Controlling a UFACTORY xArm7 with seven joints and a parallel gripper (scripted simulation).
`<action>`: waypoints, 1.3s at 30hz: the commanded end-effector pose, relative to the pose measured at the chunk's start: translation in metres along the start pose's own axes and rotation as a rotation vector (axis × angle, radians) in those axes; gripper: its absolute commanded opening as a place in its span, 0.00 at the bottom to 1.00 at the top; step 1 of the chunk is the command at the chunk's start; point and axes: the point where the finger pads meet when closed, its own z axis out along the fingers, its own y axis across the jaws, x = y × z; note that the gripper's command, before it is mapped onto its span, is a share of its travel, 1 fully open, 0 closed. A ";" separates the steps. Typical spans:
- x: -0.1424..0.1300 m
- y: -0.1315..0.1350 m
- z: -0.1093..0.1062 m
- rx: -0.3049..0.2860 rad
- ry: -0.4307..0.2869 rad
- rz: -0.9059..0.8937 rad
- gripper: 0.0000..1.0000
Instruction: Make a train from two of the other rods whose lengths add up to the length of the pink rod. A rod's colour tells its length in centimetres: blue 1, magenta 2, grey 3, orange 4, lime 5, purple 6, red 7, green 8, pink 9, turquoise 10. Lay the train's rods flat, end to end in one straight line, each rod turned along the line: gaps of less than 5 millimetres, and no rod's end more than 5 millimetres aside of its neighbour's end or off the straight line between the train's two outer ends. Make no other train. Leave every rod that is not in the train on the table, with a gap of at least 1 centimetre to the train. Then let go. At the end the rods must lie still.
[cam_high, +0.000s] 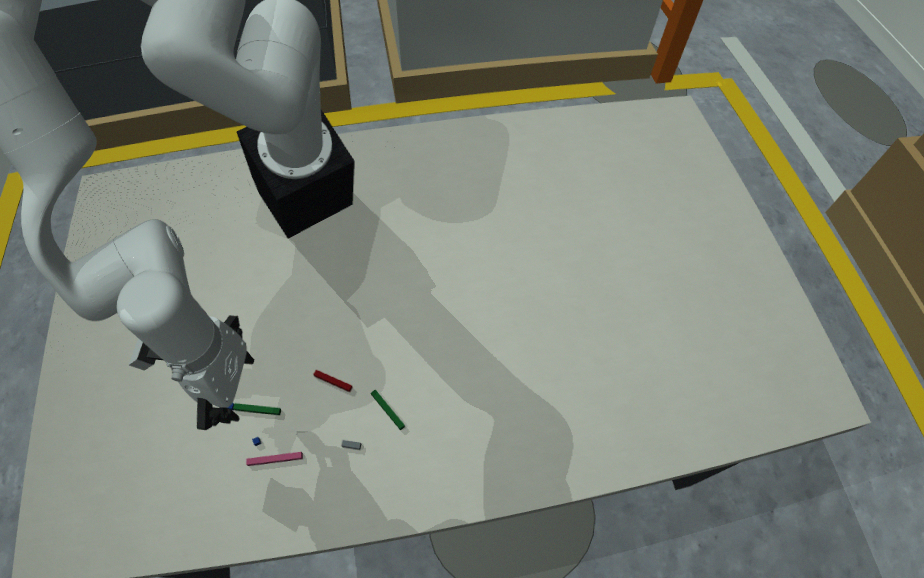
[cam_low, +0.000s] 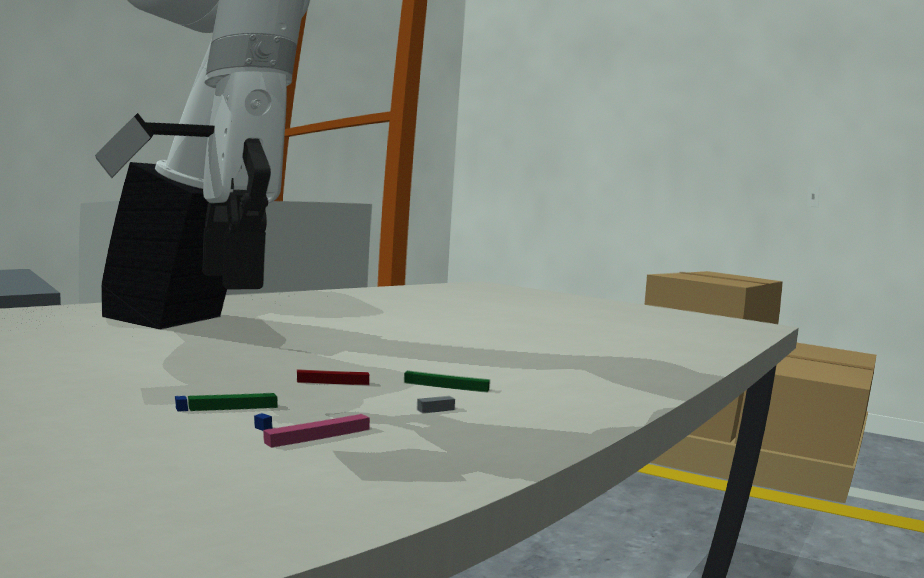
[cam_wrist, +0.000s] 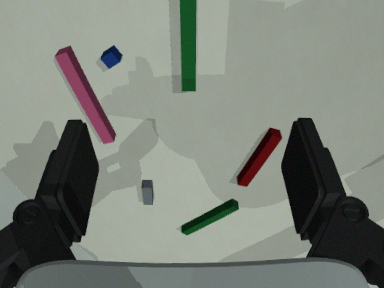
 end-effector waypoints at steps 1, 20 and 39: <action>0.000 -0.001 -0.001 0.002 0.001 0.000 1.00; 0.000 -0.001 -0.045 0.002 0.001 0.000 1.00; 0.000 -0.001 -0.088 0.002 0.001 0.000 1.00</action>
